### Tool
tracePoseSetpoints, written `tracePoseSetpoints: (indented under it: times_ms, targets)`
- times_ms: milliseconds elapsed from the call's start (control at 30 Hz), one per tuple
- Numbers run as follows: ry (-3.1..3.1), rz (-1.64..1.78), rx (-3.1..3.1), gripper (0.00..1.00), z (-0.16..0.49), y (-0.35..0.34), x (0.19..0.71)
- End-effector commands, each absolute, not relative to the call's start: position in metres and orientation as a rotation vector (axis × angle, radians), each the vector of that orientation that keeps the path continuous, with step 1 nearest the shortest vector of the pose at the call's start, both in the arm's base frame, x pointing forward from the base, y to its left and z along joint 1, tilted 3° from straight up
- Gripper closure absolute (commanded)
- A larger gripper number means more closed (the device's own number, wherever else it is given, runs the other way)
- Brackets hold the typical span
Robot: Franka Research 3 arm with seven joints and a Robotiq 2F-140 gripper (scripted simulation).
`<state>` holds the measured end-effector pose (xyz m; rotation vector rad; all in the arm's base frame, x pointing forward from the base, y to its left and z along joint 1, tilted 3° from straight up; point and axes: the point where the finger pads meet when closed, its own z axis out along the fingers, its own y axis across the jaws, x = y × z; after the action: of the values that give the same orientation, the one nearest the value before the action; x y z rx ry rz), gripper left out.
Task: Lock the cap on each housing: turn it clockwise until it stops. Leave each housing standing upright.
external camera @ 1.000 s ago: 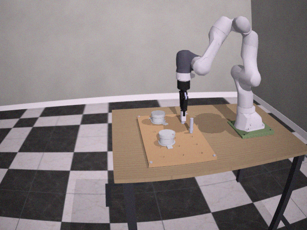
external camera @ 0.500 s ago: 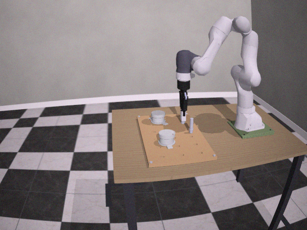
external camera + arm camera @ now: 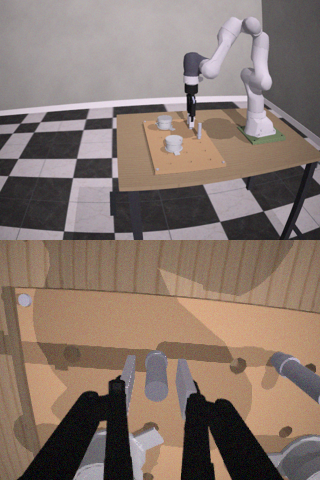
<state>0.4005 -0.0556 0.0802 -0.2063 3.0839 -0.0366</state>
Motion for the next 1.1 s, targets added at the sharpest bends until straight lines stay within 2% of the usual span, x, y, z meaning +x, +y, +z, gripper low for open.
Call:
tracePoseSetpoints:
  times_ms: [0,1067]
  targets:
    - [3.08,-0.034,-0.208,0.64,0.0796,-0.0553,0.4018]
    - [3.08,-0.034,-0.208,0.64,0.0798,-0.0553,0.4017]
